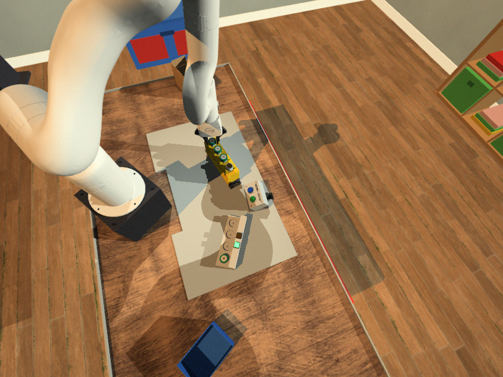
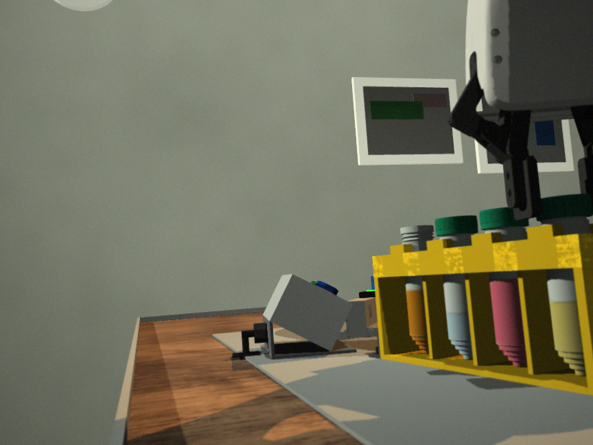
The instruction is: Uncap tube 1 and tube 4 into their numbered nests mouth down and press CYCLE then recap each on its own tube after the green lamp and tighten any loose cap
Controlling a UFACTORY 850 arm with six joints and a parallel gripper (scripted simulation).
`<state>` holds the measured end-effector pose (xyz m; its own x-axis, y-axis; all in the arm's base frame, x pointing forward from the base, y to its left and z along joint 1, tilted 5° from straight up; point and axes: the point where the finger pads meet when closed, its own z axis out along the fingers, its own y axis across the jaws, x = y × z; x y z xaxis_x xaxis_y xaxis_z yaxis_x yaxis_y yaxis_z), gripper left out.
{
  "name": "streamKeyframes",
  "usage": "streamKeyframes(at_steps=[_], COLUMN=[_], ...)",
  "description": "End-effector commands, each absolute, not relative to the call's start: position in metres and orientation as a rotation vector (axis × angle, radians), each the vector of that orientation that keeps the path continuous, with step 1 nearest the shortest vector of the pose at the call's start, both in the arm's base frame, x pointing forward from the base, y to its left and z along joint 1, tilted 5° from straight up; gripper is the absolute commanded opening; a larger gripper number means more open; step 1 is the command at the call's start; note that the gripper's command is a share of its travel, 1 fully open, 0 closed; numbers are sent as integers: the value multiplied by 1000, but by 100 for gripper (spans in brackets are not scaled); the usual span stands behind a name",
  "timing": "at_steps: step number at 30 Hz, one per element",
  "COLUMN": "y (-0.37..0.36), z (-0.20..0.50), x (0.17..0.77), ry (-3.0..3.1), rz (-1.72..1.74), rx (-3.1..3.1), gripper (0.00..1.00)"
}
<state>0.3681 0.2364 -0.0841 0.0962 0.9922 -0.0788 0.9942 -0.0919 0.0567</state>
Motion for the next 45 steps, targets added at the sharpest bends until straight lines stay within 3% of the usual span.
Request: streamKeyframes(at_steps=[1,24,32,33,45], y=[237,236,236,236,236], z=[-84,-84,-84,-84,-84], x=[369,369,369,369,369], ry=[2342,3004,3007,3007,3007], rz=[-18,-77,-78,-78,-78], rx=[1964,636,622,622,622], gripper=[46,46,46,0,0])
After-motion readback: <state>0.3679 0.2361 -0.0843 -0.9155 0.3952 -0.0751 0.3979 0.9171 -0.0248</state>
